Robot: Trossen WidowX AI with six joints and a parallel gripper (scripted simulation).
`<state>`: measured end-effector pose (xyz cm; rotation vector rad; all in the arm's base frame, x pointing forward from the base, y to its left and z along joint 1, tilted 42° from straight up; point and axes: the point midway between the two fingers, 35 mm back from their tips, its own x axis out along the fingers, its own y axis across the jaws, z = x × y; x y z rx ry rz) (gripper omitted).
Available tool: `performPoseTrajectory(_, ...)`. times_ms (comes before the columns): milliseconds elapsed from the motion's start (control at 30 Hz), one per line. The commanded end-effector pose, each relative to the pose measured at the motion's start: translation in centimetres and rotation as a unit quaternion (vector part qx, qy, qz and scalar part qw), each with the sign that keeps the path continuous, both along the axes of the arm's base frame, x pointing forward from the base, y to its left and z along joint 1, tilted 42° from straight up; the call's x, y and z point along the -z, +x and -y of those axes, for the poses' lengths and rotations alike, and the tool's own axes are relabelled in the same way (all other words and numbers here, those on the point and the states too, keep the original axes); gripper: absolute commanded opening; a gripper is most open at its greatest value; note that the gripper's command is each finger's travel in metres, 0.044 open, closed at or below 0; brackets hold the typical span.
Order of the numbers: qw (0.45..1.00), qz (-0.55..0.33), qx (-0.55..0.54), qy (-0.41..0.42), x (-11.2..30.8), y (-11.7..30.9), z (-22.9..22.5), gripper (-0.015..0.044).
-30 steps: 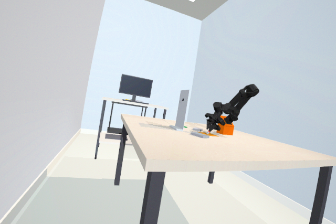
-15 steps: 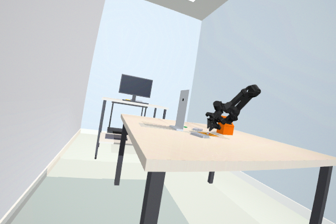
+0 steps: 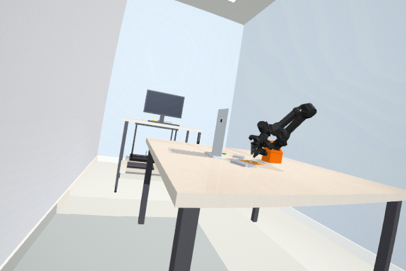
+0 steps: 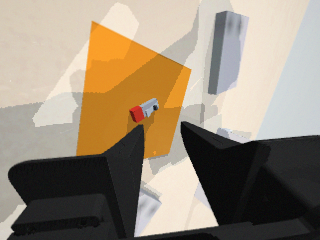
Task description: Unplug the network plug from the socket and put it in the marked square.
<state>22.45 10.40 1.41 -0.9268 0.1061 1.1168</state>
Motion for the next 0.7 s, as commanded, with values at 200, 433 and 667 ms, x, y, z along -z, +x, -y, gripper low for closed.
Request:
performPoseTrajectory(200, 1.0, 0.003, -0.003, -0.004, -0.5, 0.4, 0.6, 0.0156)
performPoseTrajectory(433, 1.0, 0.002, -0.004, -0.006, -0.7, 0.6, 1.1, 0.0156)
performPoseTrajectory(667, 1.0, 0.001, -0.004, -0.008, -1.0, 0.7, 1.5, 0.0156)
